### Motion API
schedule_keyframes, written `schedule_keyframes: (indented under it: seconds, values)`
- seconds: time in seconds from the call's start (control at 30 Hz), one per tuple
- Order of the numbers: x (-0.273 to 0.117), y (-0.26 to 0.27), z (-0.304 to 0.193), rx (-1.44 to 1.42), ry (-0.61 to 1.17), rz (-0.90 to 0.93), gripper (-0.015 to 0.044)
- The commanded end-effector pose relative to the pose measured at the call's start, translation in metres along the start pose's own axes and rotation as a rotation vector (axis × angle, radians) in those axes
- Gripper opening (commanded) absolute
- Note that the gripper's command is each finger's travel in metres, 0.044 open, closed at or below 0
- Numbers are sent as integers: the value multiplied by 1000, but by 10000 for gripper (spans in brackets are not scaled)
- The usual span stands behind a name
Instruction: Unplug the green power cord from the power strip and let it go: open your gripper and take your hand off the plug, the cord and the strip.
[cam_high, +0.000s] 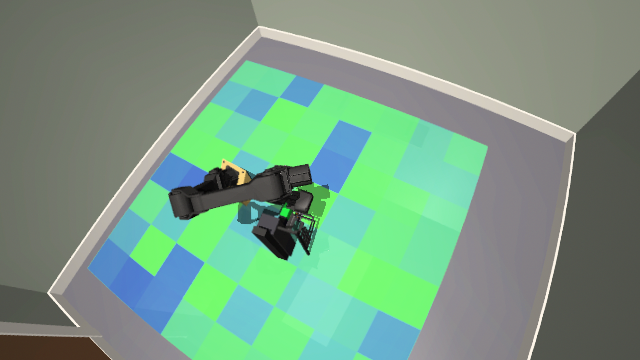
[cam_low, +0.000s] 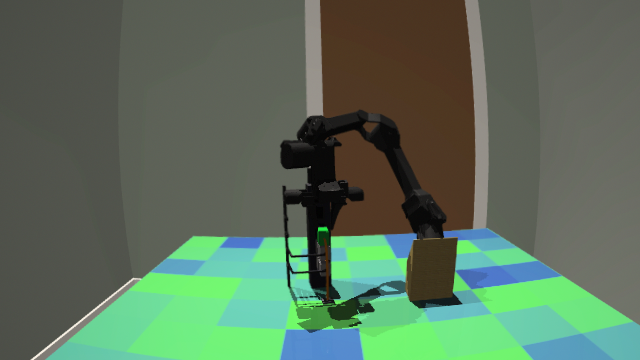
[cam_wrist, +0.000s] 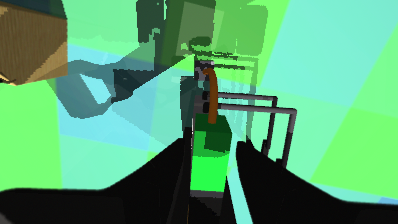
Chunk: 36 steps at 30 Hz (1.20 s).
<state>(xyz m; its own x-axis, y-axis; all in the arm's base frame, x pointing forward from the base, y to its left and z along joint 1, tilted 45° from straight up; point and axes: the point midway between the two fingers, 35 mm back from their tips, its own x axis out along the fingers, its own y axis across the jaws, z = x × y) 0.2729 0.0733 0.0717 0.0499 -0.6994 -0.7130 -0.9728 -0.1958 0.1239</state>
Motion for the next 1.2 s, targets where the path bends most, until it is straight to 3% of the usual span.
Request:
schedule_keyframes:
  seconds: [0.0, 0.57, 0.67, 1.0, 1.17]
  values:
    - [1, 1, -7, -6, 6, 2, 160]
    - [13, 1, -7, -6, 7, 2, 160]
    - [10, 0, -6, 2, 0, 0, 81]
    - [10, 0, -6, 2, 0, 0, 0]
    - [10, -1, -1, 2, -1, 0, 0]
